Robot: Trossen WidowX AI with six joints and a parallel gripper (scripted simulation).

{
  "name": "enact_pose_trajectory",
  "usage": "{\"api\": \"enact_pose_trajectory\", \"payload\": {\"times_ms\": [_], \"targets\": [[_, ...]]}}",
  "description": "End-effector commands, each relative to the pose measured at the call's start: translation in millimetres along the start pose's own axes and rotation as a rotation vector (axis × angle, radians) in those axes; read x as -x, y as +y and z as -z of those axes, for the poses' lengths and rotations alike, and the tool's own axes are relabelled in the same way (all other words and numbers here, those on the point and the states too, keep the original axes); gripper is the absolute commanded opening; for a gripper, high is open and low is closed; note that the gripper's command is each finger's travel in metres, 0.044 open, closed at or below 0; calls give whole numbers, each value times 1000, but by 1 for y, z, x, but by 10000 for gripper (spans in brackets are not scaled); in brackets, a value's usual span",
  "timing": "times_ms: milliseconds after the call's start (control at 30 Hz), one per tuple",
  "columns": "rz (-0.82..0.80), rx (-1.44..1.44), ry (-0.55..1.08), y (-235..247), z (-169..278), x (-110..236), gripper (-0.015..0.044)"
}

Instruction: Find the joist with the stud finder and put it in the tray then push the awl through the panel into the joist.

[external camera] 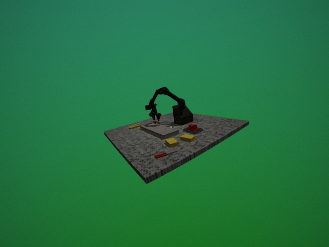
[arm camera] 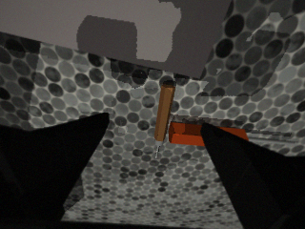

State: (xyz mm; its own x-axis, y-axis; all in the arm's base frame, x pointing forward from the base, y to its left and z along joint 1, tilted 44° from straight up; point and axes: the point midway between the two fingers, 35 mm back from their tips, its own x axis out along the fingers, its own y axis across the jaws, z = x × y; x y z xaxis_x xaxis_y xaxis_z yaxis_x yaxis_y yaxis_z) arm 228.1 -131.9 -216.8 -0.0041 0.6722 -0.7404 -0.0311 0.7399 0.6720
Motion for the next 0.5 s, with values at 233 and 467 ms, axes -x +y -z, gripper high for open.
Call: {"api": "enact_pose_trajectory", "payload": {"times_ms": [233,467], "targets": [[-2,5,2,-5,0,-9,440],[-2,3,2,-5,-1,-19,440]]}}
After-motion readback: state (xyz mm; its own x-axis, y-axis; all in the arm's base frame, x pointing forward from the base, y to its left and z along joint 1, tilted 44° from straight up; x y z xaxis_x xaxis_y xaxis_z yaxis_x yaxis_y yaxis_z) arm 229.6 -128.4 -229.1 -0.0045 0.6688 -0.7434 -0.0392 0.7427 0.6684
